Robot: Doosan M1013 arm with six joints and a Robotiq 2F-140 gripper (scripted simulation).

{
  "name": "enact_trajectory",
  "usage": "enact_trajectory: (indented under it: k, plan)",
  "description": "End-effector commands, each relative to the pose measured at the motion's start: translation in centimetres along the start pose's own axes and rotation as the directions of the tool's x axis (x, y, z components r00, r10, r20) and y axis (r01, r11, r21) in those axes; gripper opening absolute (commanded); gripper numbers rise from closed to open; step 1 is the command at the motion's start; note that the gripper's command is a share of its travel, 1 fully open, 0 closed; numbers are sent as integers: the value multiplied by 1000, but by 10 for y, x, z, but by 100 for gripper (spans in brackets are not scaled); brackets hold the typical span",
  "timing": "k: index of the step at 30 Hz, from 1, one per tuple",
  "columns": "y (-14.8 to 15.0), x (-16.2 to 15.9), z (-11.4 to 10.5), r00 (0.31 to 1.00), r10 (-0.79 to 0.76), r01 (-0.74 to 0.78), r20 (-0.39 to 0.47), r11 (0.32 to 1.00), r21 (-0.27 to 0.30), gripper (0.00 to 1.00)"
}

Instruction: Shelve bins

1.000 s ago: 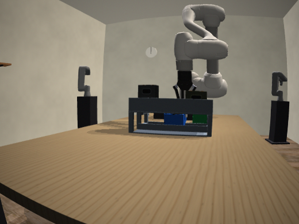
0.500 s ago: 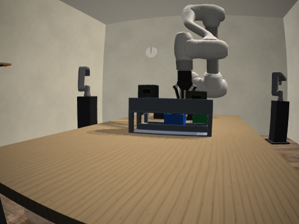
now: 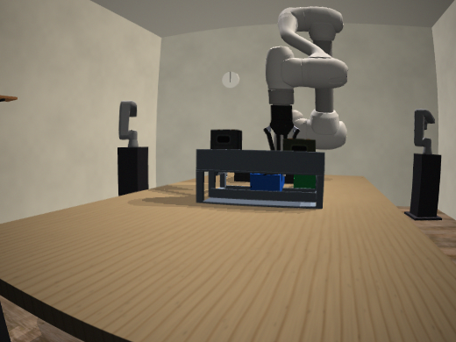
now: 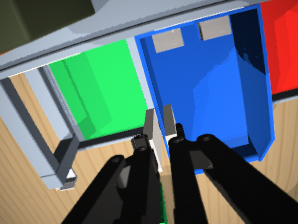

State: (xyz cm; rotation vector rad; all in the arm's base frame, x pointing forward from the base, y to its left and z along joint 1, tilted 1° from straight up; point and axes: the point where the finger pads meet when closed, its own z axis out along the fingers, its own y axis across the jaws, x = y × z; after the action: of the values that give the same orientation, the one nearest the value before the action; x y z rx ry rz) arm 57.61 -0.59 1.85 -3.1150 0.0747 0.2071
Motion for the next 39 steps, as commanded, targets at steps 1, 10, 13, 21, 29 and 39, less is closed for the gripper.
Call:
enact_trajectory:
  k: [1, 10, 13, 21, 29, 39]
  plan:
    - [0, 0, -1, 1000, 0, 0, 0, 1000, 0, 15]
    - [0, -2, -13, 1000, 0, 0, 0, 1000, 0, 15]
    - [0, -3, -17, 1000, 0, 0, 0, 1000, 0, 15]
    - [0, -4, -27, 1000, 0, 0, 0, 1000, 0, 15]
    - [0, -6, -42, 1000, 0, 0, 0, 1000, 0, 15]
    - [0, -8, -57, 1000, 0, 0, 0, 1000, 0, 15]
